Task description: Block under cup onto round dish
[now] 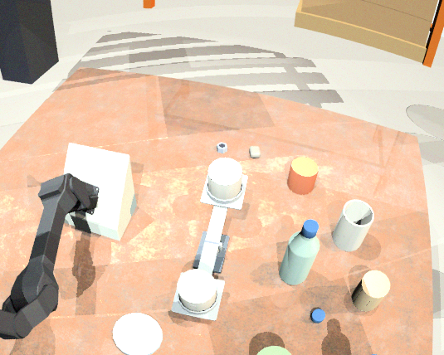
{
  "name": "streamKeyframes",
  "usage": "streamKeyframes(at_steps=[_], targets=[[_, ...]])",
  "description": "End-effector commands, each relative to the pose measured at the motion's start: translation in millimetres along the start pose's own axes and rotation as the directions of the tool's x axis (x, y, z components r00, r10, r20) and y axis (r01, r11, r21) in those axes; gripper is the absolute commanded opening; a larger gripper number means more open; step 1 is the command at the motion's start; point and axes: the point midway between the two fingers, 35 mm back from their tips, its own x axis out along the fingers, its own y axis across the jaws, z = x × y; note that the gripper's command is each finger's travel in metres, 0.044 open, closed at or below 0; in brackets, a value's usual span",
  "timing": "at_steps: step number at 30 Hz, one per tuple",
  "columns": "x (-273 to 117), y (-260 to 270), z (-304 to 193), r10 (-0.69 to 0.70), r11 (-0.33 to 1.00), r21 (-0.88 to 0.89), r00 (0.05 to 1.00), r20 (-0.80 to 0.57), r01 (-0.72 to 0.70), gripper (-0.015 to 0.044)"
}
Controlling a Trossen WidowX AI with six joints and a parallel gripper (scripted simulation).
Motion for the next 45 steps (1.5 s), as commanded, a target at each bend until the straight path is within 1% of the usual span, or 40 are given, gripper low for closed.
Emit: streamKeyframes(at_steps=[1, 5, 10, 14, 19, 26, 32, 38, 45], targets=[[19, -19, 35, -0.065, 0.998, 0.014, 0.99, 0.125, 0.064, 0.044], [33, -38, 68, -0.13, 0.992, 0.032, 0.962, 0.24, 0.126, 0.044], [42, -64, 109, -0.215, 0.976, 0.062, 0.902, 0.374, 0.207, 0.044], [45, -86, 141, -0.285, 0.957, 0.094, 0.835, 0.471, 0.273, 0.044], [41, -115, 179, -0.371, 0.923, 0.144, 0.73, 0.574, 0.356, 0.044], [26, -155, 227, -0.482, 0.855, 0.23, 0.551, 0.681, 0.465, 0.044], [4, -189, 261, -0.566, 0.774, 0.318, 0.375, 0.734, 0.547, 0.044], [-24, -222, 288, -0.636, 0.671, 0.419, 0.185, 0.749, 0.612, 0.044], [-62, -258, 311, -0.693, 0.523, 0.54, -0.04, 0.72, 0.659, 0.044]])
